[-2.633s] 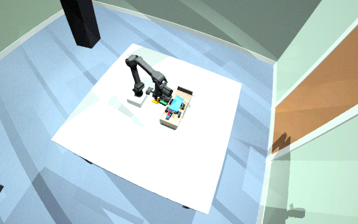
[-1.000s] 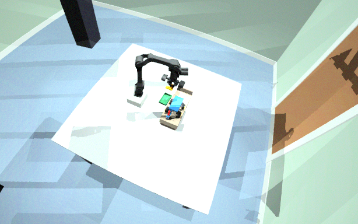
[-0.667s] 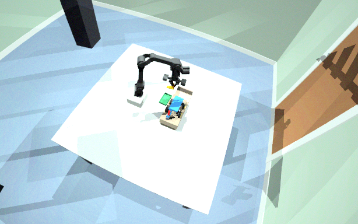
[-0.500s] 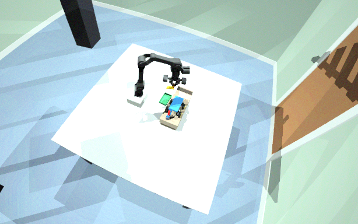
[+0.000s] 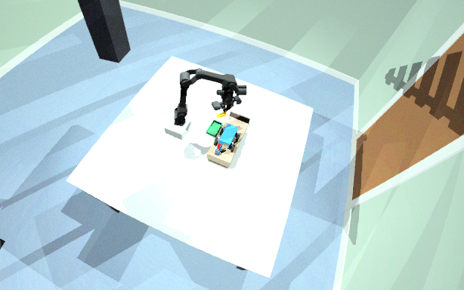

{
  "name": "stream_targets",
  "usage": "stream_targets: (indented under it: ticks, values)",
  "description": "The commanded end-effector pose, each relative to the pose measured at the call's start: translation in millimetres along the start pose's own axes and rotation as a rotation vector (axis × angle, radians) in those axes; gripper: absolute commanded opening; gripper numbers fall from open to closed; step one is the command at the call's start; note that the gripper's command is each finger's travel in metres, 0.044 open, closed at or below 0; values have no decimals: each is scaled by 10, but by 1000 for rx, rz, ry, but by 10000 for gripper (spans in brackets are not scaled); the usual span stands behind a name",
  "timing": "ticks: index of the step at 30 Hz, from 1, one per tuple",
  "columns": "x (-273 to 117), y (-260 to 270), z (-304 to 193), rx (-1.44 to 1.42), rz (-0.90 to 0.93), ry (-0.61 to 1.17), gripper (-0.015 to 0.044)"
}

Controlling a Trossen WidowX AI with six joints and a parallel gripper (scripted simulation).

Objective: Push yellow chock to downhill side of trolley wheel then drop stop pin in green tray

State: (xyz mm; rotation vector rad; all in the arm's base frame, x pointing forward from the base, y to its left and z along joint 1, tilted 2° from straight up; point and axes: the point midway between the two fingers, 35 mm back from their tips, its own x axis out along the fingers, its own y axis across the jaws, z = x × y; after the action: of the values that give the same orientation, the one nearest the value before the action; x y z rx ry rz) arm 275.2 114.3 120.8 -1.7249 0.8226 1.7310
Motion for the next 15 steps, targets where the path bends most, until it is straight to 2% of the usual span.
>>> stream_targets:
  ticks: [1, 15]
  values:
    - [22, -9, -5, -130, 19, 8, 0]
    - [21, -21, 6, -629, 56, 21, 0]
